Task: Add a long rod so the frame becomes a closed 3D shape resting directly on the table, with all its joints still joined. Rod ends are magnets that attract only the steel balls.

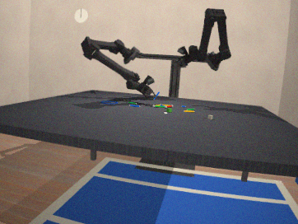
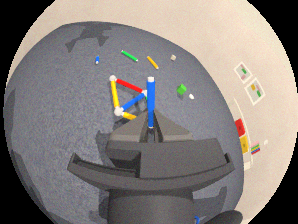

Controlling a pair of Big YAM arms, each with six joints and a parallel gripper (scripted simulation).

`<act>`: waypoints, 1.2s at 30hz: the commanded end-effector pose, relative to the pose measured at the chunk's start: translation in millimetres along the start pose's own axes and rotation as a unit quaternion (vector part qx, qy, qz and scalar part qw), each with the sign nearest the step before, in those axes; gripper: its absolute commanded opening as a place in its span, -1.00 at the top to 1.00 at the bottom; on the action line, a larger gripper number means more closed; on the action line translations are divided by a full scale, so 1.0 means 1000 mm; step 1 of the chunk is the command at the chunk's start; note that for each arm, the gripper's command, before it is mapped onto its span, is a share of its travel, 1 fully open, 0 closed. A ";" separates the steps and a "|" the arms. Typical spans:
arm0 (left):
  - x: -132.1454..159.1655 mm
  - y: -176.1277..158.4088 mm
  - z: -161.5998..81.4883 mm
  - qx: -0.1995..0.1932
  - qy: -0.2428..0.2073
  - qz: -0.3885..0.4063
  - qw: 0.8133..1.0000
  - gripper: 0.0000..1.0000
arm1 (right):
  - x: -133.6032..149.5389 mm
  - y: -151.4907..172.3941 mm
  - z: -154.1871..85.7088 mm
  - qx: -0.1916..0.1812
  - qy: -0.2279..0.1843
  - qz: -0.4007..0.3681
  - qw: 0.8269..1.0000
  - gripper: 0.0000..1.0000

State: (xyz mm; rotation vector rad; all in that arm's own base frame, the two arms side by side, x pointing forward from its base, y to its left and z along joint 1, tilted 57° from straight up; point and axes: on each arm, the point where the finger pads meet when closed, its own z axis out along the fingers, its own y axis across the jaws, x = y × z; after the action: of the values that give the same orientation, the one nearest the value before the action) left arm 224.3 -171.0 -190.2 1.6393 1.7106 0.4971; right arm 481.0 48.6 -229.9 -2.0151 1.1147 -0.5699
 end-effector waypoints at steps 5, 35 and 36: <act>-0.006 0.002 0.000 -0.006 -0.008 -0.006 1.000 -1.00 | -0.008 0.006 0.000 -0.012 -0.015 -0.018 1.000 1.00; -0.006 0.002 0.000 -0.006 -0.008 -0.006 1.000 -1.00 | -0.013 -0.009 0.038 -0.015 -0.017 -0.012 1.000 1.00; -0.006 0.002 0.000 -0.006 -0.008 -0.006 1.000 -1.00 | -0.012 -0.011 0.038 -0.013 -0.017 -0.013 1.000 1.00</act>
State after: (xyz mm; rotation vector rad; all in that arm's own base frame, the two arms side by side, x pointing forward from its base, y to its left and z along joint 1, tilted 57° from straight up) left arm 224.3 -171.0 -190.2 1.6393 1.7106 0.4971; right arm 513.7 76.8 -241.2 -2.0517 1.0602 -0.5648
